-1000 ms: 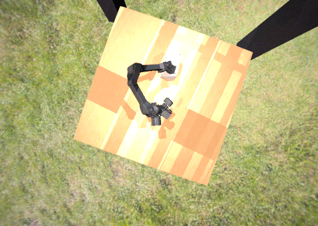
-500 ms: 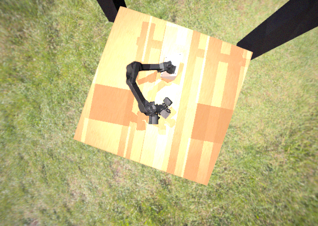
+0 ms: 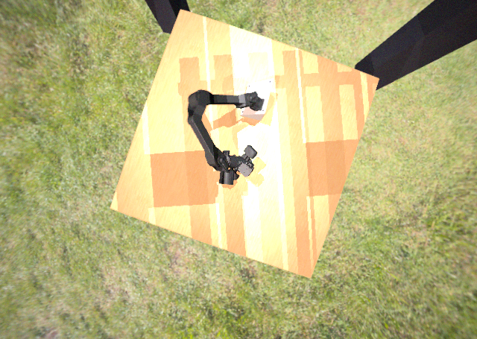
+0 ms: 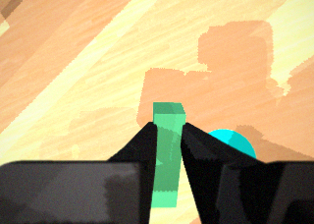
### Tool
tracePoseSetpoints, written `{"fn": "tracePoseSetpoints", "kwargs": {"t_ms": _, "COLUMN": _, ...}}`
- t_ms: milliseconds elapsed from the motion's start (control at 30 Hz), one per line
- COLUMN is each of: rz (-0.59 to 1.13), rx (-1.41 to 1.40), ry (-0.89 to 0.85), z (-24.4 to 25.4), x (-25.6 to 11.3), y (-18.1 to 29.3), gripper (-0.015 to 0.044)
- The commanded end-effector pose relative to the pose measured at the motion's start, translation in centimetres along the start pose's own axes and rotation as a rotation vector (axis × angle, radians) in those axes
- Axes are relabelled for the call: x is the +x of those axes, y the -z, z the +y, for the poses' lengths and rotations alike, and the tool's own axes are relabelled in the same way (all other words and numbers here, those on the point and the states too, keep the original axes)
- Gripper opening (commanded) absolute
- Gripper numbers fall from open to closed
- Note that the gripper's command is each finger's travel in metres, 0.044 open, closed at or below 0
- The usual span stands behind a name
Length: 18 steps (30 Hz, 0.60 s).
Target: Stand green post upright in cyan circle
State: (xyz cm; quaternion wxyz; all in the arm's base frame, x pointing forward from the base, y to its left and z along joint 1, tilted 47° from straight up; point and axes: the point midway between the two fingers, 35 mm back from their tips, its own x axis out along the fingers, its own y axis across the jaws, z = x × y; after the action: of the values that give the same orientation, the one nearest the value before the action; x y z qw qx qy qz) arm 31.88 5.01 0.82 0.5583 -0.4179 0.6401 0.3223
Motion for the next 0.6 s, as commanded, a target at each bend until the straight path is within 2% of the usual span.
{"fn": "tracePoseSetpoints", "kwargs": {"t_ms": 0, "rz": -0.039, "rx": -0.009, "ry": -0.008, "z": 0.11, "x": -0.04, "y": 0.05, "gripper": 0.0023}}
{"fn": "tracePoseSetpoints", "kwargs": {"t_ms": 567, "rz": -0.163, "rx": -0.026, "ry": -0.024, "z": 0.03, "x": -0.04, "y": 0.07, "gripper": 0.0023}}
